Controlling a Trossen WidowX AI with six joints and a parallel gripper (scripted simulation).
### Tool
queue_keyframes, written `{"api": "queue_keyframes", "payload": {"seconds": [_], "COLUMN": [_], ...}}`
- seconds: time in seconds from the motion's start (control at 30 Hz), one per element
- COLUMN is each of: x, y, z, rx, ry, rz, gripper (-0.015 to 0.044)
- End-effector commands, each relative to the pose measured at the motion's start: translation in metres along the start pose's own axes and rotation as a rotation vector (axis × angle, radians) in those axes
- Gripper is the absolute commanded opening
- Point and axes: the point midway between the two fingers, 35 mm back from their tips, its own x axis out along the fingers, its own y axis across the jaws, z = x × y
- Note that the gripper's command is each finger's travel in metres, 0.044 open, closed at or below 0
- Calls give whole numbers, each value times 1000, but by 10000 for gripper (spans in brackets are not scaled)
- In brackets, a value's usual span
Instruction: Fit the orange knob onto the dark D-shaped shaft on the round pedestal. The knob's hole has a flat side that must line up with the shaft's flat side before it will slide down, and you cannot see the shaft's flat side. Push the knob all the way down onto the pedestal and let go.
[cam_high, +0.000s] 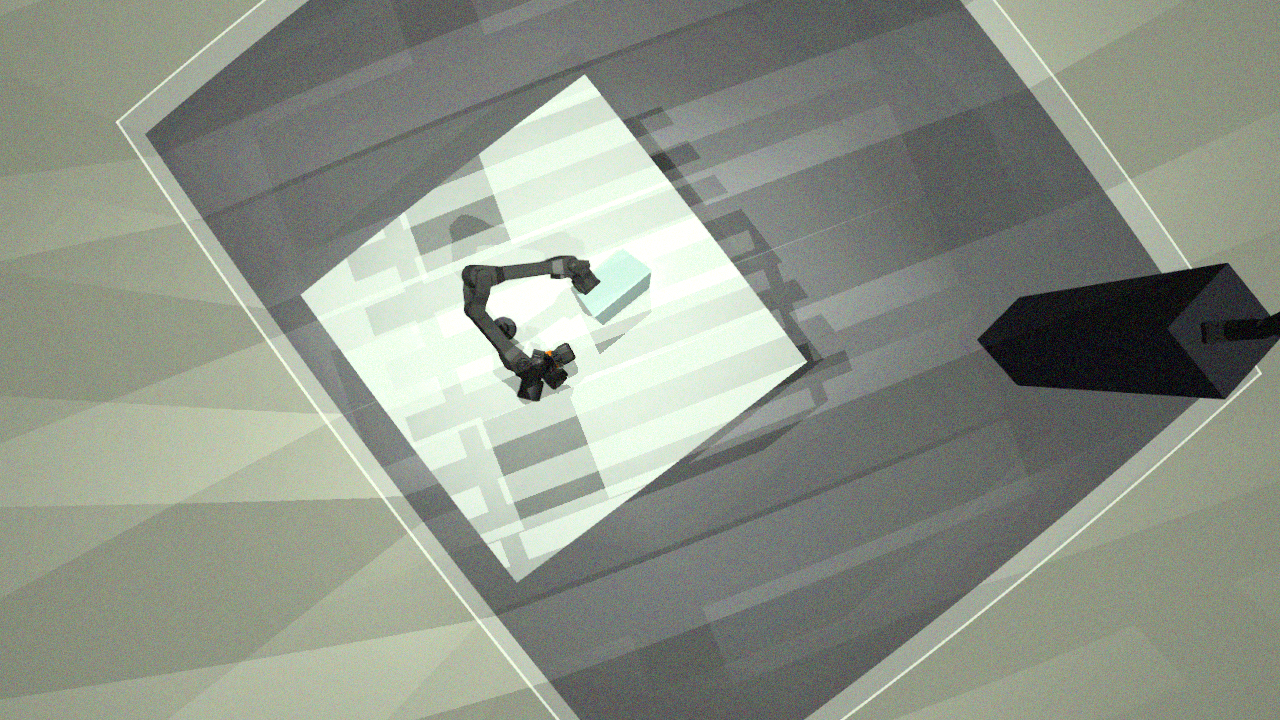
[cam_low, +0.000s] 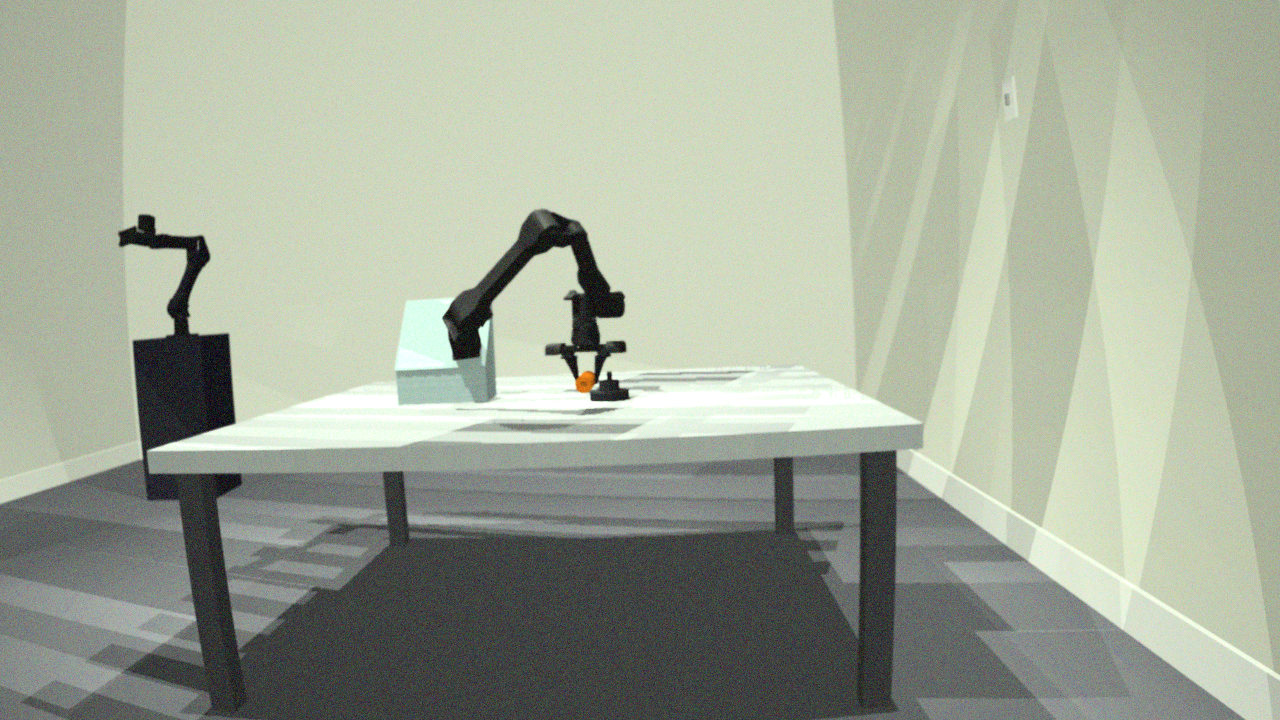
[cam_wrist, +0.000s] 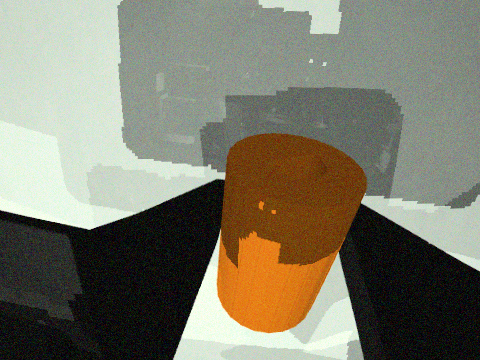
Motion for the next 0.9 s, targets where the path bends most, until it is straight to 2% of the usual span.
{"api": "queue_keyframes", "payload": {"seconds": [0.0,0.87], "x": [-3,-11], "y": [0,0], "z": [-4,-27], "rx": [0,-2], "ry": [-66,-439], "rz": [1,4], "gripper": [179,179]}}
